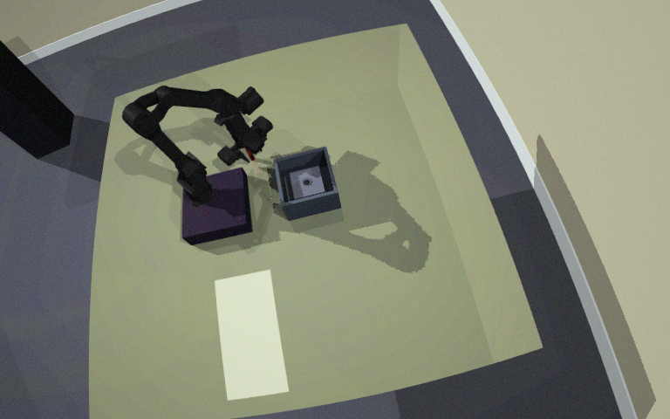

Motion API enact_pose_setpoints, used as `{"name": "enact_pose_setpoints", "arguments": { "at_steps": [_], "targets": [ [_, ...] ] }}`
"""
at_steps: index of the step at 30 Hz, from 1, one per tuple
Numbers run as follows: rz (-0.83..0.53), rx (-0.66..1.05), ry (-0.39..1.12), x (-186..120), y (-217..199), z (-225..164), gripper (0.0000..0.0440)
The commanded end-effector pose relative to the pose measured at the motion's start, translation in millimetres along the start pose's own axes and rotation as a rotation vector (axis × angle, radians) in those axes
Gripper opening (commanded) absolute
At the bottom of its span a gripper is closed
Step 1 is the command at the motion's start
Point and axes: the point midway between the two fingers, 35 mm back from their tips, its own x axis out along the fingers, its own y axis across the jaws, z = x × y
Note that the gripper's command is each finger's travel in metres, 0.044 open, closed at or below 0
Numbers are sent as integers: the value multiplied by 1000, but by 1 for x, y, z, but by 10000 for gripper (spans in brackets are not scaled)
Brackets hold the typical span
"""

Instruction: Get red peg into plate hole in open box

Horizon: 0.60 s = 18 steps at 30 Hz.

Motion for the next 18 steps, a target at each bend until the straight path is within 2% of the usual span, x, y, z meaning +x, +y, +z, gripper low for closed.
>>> {"name": "enact_pose_setpoints", "arguments": {
  "at_steps": [1, 7, 8, 18],
  "targets": [
    [-11, -3, 27, 2, -1, -2, 170],
    [-20, -10, 66, 1, -1, -2, 14],
    [-22, -10, 71, 1, -1, -2, 0],
    [41, -84, -44, -28, 14, 24, 0]
  ]
}}
